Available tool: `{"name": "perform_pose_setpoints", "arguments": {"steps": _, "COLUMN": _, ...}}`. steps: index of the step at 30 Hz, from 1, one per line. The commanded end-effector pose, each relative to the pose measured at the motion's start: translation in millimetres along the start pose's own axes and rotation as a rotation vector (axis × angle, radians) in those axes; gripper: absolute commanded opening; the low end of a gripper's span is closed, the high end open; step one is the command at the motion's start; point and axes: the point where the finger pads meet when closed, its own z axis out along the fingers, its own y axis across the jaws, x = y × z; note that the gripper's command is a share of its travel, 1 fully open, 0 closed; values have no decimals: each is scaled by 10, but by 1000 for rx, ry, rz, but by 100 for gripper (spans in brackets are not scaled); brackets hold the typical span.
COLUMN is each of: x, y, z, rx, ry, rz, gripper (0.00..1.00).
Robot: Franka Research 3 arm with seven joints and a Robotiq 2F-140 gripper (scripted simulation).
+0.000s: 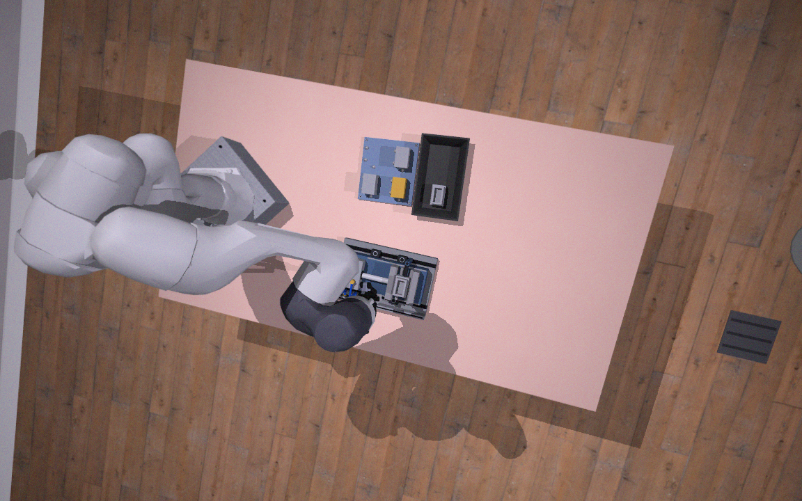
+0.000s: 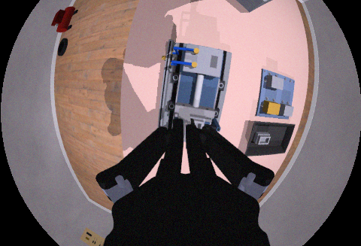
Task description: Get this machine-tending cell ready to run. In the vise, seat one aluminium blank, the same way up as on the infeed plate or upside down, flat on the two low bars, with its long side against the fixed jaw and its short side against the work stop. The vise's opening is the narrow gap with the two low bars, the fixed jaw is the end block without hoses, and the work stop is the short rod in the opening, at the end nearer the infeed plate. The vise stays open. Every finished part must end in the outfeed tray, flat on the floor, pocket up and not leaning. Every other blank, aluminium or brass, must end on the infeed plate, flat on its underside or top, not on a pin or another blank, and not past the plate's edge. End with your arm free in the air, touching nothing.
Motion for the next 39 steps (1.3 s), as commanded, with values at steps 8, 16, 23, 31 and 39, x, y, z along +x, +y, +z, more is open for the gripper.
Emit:
{"name": "perform_pose_setpoints", "arguments": {"steps": 8, "x": -51, "y": 13, "z": 9, "rx": 4, "ry": 3, "rz": 281, "gripper": 0}}
{"name": "perform_pose_setpoints", "arguments": {"steps": 16, "x": -85, "y": 20, "z": 16, "rx": 0, "ry": 3, "rz": 406, "gripper": 0}}
{"name": "perform_pose_setpoints", "arguments": {"steps": 23, "x": -117, "y": 27, "z": 23, "rx": -5, "ry": 3, "rz": 521, "gripper": 0}}
{"name": "perform_pose_setpoints", "arguments": {"steps": 31, "x": -150, "y": 35, "z": 30, "rx": -10, "ry": 3, "rz": 636, "gripper": 0}}
{"name": "perform_pose_setpoints", "arguments": {"steps": 39, "x": -192, "y": 46, "z": 36, "rx": -17, "ry": 4, "rz": 781, "gripper": 0}}
